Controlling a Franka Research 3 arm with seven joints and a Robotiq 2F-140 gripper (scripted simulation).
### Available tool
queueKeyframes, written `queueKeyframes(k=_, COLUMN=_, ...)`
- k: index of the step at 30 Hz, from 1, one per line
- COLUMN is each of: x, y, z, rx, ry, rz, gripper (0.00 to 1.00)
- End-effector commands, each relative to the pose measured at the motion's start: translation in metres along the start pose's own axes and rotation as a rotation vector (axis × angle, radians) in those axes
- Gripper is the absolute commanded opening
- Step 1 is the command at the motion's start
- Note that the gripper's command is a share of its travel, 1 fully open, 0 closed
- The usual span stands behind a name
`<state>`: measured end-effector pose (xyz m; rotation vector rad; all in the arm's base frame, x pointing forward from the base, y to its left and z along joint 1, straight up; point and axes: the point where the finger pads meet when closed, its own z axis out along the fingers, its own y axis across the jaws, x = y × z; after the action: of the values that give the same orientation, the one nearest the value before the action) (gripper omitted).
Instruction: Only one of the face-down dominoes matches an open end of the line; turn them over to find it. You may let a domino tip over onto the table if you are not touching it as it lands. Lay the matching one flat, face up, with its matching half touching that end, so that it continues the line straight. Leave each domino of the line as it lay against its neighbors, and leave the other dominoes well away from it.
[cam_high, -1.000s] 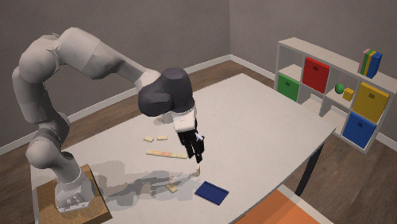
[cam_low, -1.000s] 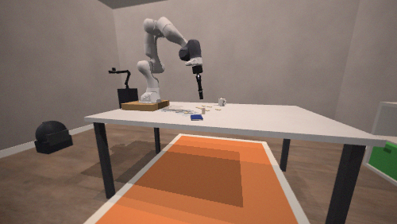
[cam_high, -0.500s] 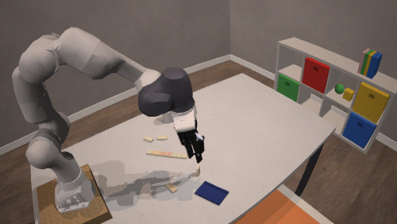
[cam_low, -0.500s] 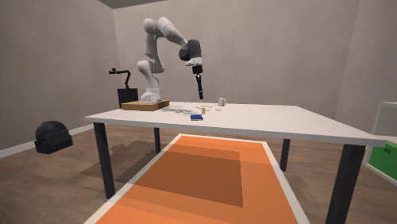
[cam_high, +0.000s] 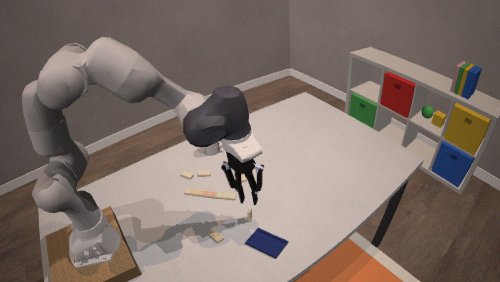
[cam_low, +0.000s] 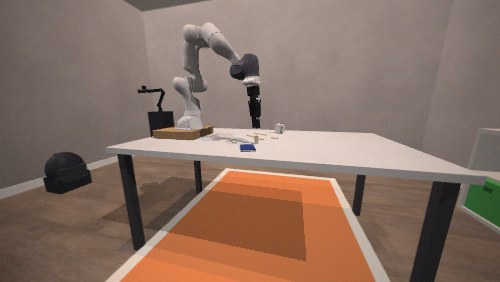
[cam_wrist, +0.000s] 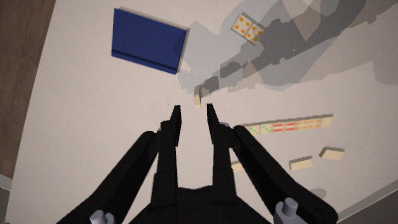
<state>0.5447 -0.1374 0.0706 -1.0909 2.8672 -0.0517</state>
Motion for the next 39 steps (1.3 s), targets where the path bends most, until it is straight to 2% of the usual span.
queueKeyframes(k=1, x=-0.0014, y=-0.0030, z=0.0058, rx=-0.017, ry=0.000, rz=-0.279, gripper=0.33)
queueKeyframes(k=12, x=-0.0037, y=-0.0058, z=0.0098, rx=-0.018, ry=0.030, rz=-0.623, gripper=0.33)
queueKeyframes(k=14, x=-0.0037, y=-0.0058, z=0.0098, rx=-0.018, ry=0.030, rz=-0.623, gripper=0.33)
queueKeyframes(k=15, x=-0.0037, y=-0.0058, z=0.0098, rx=-0.019, ry=0.036, rz=-0.703, gripper=0.33)
queueKeyframes(k=22, x=-0.0037, y=-0.0058, z=0.0098, rx=-0.025, ry=0.047, rz=-0.909, gripper=0.33)
queueKeyframes(k=29, x=-0.0037, y=-0.0058, z=0.0098, rx=-0.038, ry=0.049, rz=-1.108, gripper=0.33)
queueKeyframes(k=31, x=-0.0037, y=-0.0058, z=0.0098, rx=-0.038, ry=0.049, rz=-1.108, gripper=0.33)
queueKeyframes(k=32, x=-0.0037, y=-0.0058, z=0.0098, rx=-0.044, ry=0.048, rz=-1.181, gripper=0.33)
queueKeyframes(k=39, x=-0.0037, y=-0.0058, z=0.0098, rx=-0.064, ry=0.034, rz=-1.369, gripper=0.33)
